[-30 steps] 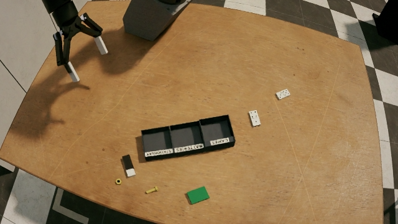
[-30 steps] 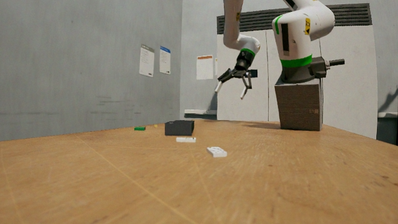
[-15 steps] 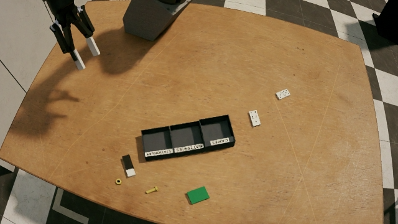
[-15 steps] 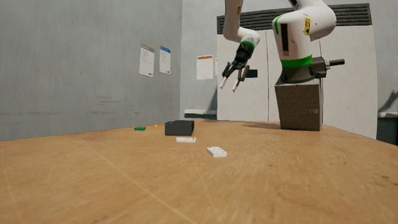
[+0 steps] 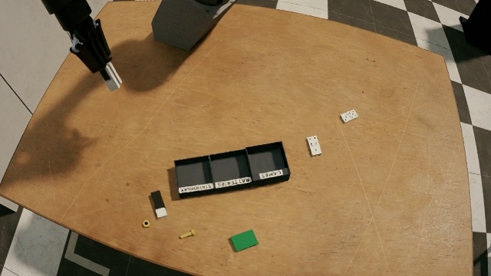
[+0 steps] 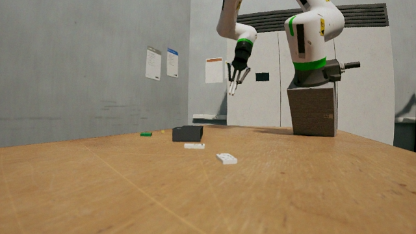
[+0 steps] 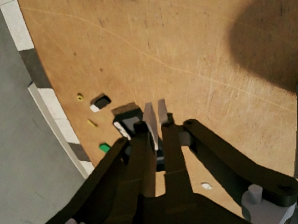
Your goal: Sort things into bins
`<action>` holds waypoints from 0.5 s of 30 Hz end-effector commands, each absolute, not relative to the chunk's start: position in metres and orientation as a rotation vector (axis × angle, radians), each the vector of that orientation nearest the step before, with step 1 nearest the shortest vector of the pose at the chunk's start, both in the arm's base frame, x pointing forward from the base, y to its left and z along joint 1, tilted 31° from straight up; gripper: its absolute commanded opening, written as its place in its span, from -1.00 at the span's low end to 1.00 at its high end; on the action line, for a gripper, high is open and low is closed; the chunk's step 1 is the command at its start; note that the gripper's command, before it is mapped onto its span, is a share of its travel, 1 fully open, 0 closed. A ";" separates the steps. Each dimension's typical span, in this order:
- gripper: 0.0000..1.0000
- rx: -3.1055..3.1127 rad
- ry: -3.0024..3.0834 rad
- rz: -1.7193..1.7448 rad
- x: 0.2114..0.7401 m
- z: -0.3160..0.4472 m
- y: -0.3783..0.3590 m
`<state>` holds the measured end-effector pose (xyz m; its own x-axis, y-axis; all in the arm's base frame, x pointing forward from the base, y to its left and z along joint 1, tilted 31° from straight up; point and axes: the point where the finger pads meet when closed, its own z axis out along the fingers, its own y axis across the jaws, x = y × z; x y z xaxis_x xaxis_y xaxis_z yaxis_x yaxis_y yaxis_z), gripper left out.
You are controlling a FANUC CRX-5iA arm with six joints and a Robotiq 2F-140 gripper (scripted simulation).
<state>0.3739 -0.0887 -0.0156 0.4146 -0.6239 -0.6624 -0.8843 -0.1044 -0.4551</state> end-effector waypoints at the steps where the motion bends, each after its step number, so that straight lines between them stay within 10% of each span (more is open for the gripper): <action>1: -0.70 -1.962 1.179 0.325 0.381 -0.011 -0.080; 15: -0.70 -2.287 0.779 0.157 0.405 0.009 -0.052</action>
<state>0.4013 -0.0561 0.0063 0.7440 -0.5371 -0.3975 -0.6578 -0.4846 -0.5766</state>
